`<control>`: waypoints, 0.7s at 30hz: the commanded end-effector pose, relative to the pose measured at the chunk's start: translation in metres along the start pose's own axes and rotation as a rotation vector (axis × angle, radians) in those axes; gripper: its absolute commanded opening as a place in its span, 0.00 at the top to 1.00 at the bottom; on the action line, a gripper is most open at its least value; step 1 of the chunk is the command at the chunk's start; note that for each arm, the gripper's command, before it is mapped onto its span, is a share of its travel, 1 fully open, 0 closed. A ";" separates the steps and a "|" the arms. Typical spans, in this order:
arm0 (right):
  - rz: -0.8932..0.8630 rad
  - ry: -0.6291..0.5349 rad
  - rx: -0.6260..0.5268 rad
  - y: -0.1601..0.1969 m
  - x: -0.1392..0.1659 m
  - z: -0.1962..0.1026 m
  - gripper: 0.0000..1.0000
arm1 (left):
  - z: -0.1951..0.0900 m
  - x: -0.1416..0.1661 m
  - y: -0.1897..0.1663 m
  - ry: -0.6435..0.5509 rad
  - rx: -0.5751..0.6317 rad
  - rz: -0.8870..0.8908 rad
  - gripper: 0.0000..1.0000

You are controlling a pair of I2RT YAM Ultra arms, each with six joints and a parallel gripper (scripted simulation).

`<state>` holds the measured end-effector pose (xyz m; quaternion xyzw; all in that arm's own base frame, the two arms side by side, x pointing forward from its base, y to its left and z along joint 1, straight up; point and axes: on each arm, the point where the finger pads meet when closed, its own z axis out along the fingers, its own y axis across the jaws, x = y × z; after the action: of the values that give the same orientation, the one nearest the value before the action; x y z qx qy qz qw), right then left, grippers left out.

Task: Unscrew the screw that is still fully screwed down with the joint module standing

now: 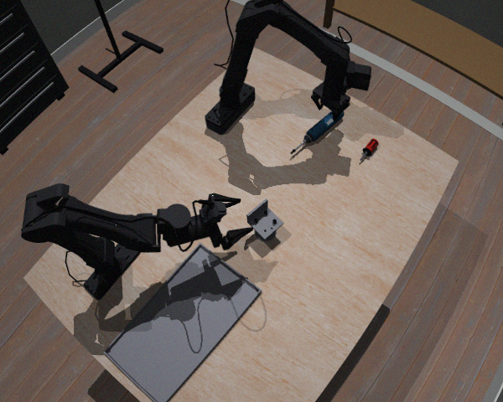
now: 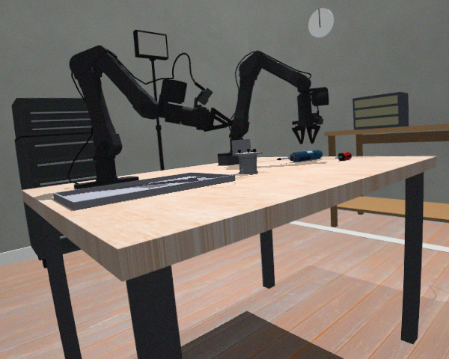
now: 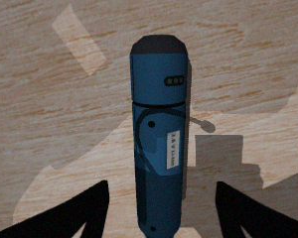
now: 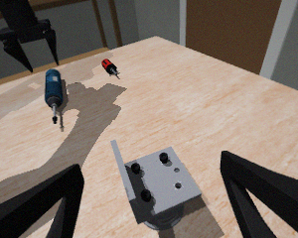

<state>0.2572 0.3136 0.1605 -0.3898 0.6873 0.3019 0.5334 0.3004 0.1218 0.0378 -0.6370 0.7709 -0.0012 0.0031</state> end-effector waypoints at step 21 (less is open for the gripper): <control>0.027 -0.023 0.013 -0.031 -0.040 0.027 0.14 | -0.004 0.000 -0.001 -0.003 0.004 0.002 0.35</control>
<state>0.2901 0.3219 0.1809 -0.3777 0.6910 0.2991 0.5390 0.3004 0.1218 0.0378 -0.6370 0.7709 -0.0012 0.0031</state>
